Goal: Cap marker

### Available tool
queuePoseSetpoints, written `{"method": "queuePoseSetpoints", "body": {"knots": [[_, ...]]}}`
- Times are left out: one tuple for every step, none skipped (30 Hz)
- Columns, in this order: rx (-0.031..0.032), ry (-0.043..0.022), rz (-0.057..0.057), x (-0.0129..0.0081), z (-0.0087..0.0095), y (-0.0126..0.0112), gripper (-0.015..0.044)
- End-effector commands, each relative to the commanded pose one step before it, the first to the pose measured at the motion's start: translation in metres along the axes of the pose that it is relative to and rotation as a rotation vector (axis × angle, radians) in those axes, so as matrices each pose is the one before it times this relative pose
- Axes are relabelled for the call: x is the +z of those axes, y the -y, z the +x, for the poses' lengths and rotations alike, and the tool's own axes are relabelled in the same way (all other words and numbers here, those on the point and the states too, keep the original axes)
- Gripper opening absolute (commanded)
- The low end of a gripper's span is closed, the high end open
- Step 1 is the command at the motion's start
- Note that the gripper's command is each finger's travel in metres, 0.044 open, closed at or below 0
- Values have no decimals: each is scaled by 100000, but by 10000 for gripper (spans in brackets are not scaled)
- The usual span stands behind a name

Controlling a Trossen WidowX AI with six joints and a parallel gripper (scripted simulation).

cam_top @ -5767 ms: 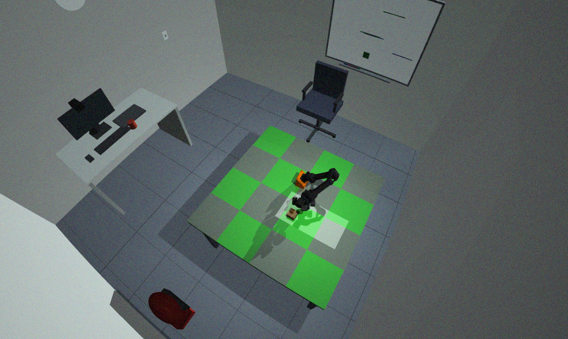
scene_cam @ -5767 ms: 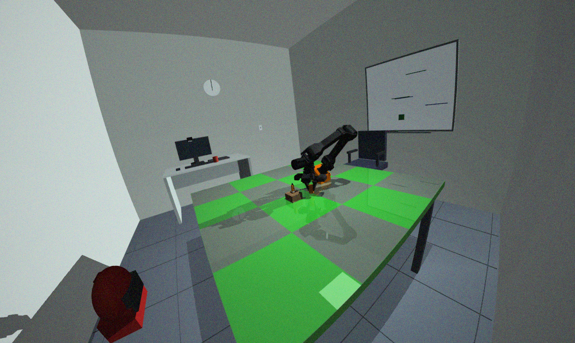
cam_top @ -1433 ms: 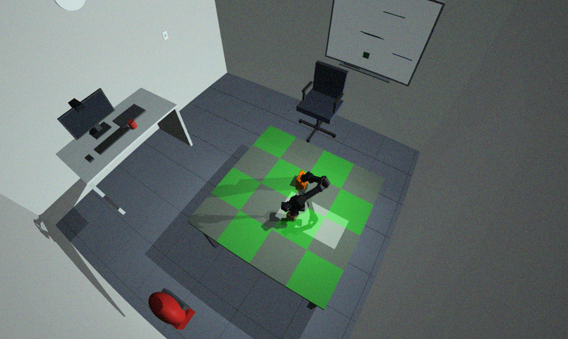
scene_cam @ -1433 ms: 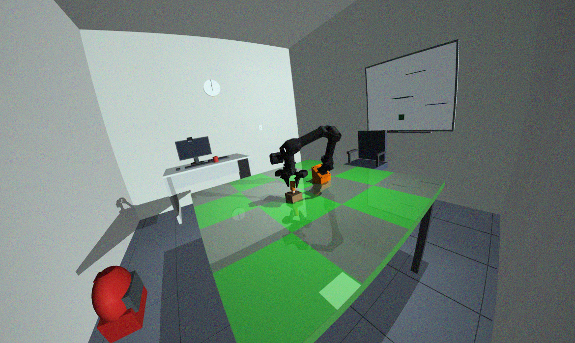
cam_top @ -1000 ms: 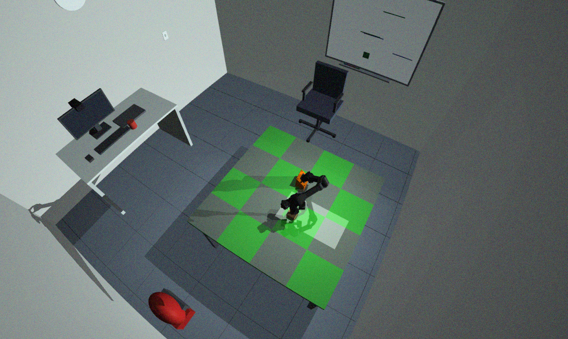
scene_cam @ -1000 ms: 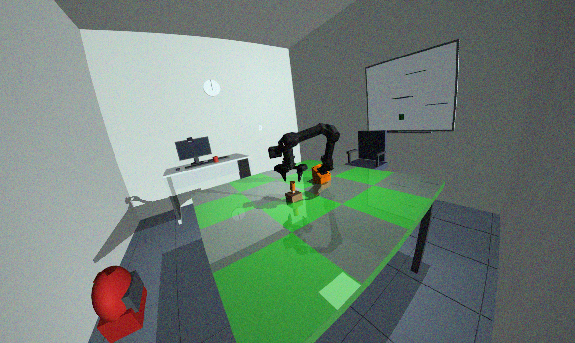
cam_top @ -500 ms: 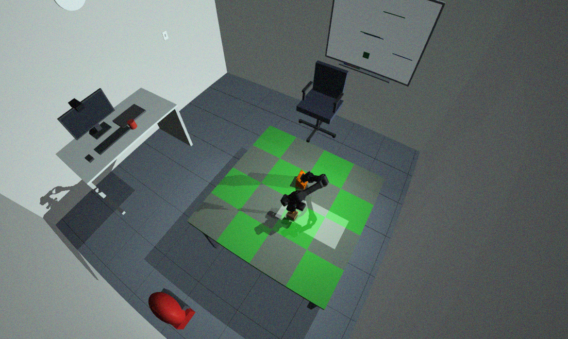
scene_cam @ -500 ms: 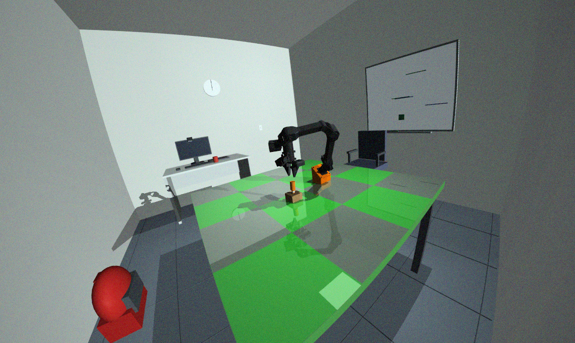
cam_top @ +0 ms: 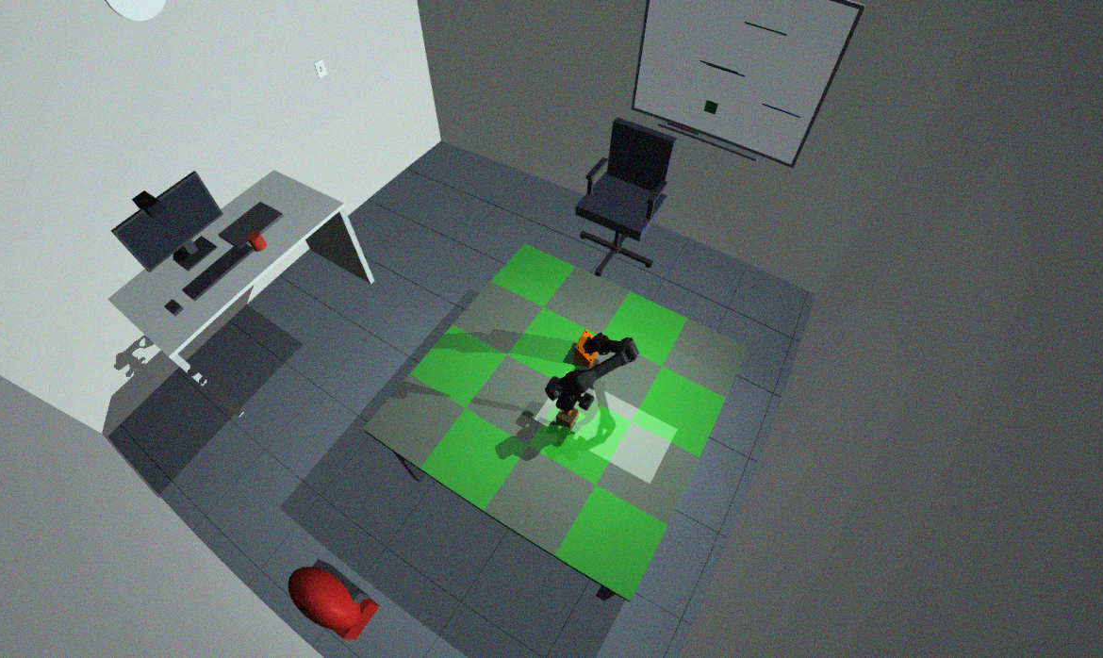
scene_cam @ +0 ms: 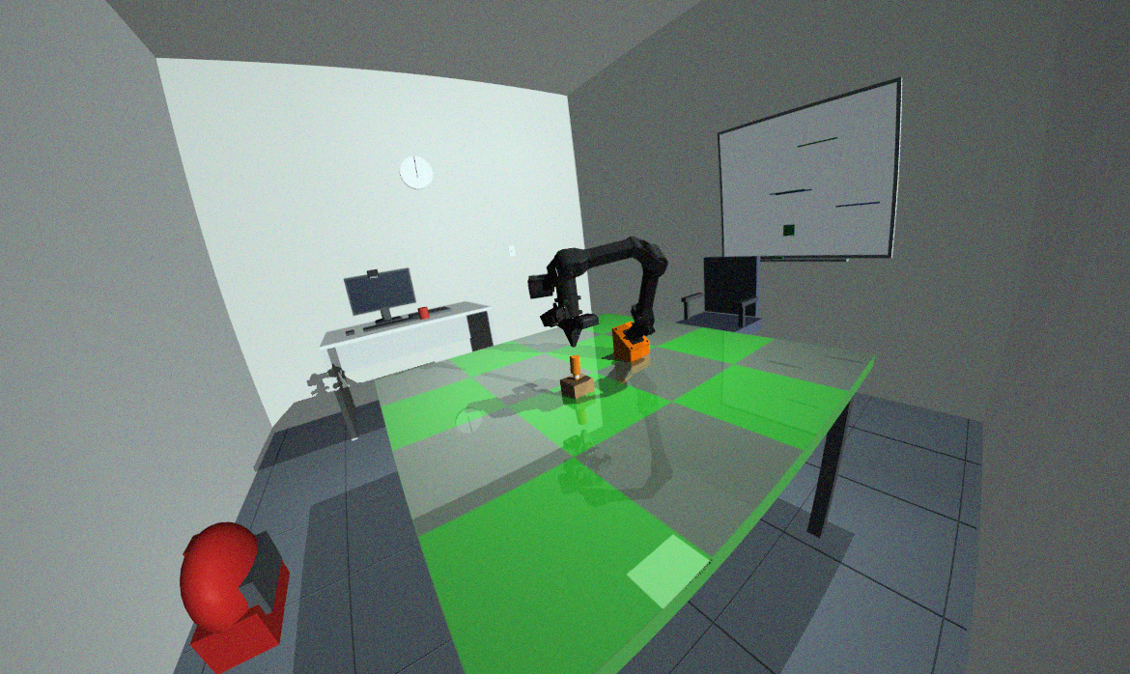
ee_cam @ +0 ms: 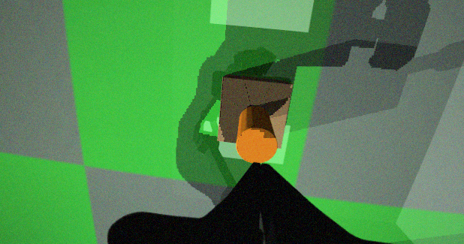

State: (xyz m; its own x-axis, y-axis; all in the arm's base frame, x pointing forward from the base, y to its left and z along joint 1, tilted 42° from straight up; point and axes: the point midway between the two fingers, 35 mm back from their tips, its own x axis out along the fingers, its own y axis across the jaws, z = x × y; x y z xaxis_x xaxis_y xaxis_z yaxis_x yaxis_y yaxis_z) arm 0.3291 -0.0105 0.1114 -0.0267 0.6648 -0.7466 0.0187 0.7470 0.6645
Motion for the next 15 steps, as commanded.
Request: {"method": "queuePoseSetpoints", "body": {"knots": [[46,267,171,36,121,-25,0],[2,2,-1,2,91,-1,0],[2,2,-1,2,104,-1,0],[3,2,-2,1,125,-1,0],[4,3,-2,1,133,-2,0],[4,3,-2,1,151,-2,0],[5,3,-2,0,150,-2,0],[5,2,-2,0,145,-2,0],[5,2,-2,0,142,-2,0],[5,2,-2,0,141,-2,0],[5,2,-2,0,142,-2,0],[5,2,-2,0,144,-2,0],[5,2,-2,0,145,-1,0],[5,2,-2,0,145,-1,0],[5,2,-2,0,145,-1,0]]}}
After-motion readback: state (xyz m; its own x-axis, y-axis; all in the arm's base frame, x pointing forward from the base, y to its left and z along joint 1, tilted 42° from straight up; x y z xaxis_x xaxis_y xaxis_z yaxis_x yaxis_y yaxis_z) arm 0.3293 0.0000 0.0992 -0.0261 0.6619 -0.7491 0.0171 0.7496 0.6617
